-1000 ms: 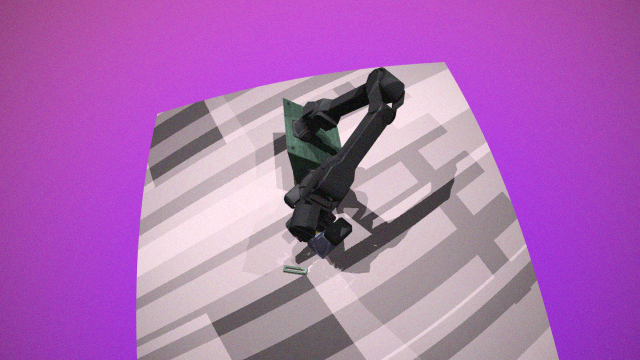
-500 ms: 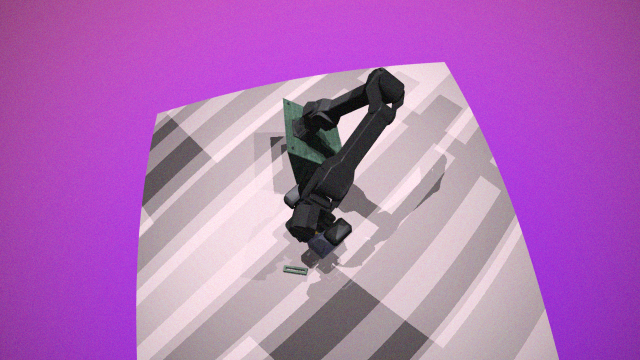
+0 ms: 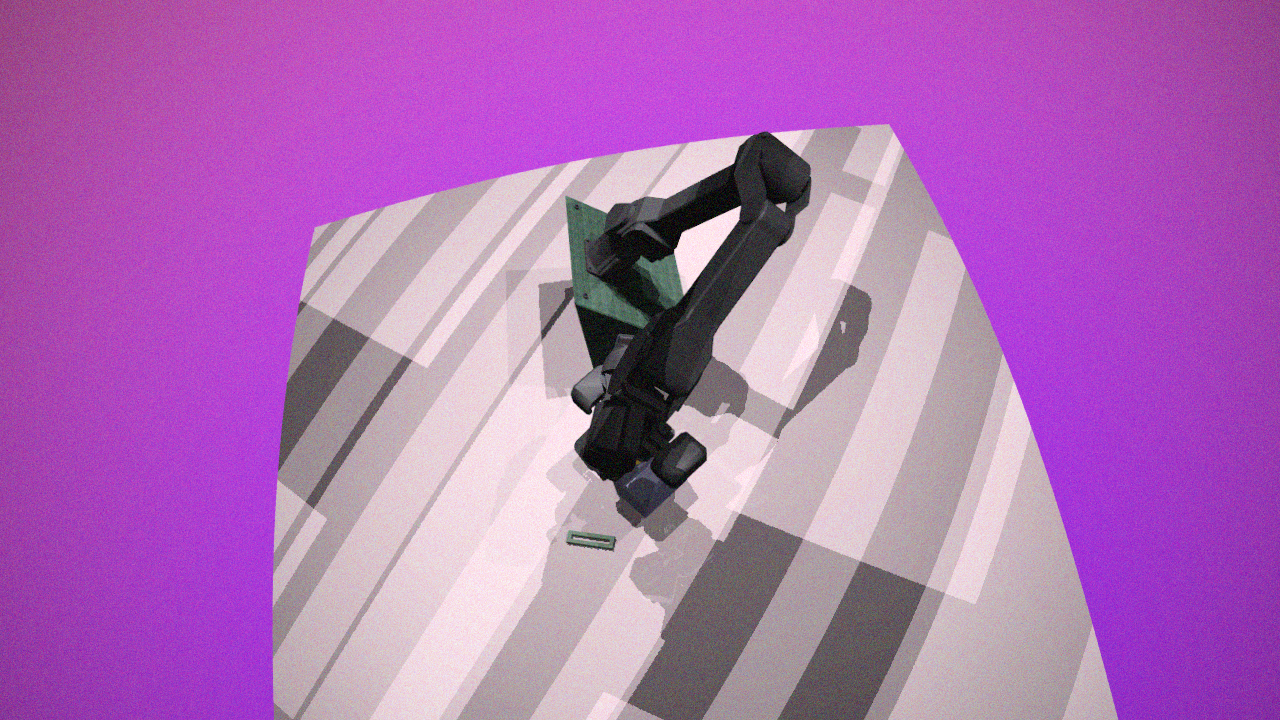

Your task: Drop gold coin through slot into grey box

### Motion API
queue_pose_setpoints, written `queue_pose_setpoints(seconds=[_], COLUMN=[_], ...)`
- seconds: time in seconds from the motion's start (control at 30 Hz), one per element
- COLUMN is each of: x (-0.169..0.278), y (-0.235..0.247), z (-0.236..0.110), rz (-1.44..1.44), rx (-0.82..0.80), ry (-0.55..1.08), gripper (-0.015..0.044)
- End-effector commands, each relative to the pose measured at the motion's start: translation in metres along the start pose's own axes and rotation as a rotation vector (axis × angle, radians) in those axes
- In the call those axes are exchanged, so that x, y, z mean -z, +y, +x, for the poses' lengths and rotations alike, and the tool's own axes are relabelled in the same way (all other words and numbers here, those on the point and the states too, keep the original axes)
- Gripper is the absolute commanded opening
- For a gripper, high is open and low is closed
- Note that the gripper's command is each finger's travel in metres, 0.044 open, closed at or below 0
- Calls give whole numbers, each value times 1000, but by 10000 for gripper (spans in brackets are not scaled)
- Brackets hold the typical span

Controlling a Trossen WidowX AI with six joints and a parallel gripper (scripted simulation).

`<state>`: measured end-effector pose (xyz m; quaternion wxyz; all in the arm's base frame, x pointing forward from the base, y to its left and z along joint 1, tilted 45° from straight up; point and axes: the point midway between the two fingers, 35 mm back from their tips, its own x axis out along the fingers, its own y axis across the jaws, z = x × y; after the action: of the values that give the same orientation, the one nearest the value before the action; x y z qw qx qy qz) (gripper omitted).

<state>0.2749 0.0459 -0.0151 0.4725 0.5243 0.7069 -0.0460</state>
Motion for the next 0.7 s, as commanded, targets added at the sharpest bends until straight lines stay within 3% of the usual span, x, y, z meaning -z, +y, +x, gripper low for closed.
queue_pose_setpoints(seconds=[0.0,0.67], x=[-1,1], y=[1,0], z=[0,7], rz=[-2,4], rx=[-1,-1], ry=[-1,0], gripper=[0,0])
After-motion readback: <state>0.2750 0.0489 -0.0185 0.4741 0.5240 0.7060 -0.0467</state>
